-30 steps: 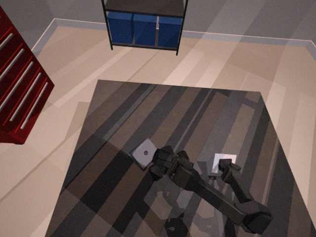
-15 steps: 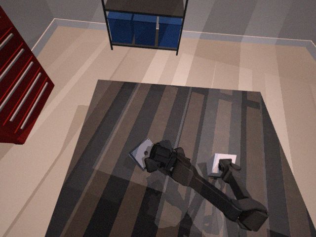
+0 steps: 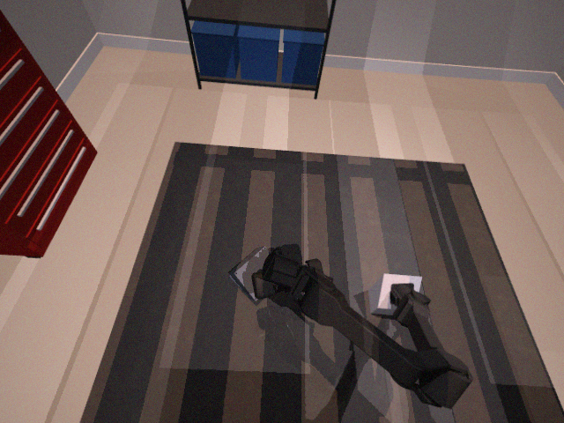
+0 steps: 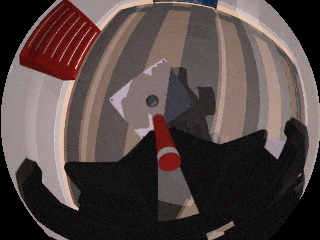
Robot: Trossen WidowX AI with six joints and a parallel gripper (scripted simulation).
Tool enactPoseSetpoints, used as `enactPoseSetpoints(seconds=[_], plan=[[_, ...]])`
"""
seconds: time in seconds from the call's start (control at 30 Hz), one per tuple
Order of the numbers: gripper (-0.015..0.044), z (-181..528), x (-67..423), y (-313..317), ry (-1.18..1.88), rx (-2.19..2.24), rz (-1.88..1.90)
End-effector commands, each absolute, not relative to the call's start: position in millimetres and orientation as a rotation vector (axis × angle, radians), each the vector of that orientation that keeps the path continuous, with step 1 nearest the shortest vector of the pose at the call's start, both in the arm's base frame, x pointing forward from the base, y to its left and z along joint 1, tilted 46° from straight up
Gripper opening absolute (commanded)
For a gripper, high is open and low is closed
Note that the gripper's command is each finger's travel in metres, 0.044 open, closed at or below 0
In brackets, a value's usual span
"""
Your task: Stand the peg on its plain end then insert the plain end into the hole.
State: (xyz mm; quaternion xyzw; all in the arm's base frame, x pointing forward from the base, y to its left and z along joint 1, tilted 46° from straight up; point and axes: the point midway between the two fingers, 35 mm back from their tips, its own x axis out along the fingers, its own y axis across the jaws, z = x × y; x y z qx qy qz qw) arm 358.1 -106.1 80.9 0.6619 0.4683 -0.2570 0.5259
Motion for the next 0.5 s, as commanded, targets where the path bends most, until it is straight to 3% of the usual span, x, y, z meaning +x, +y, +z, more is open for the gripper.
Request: enactPoseSetpoints(seconds=[0.0, 0.47], plan=[[0.0, 74, 363, -105, 1.112, 1.585, -0.623], [0.0, 48, 378, -99, 1.097, 1.597, -0.636]])
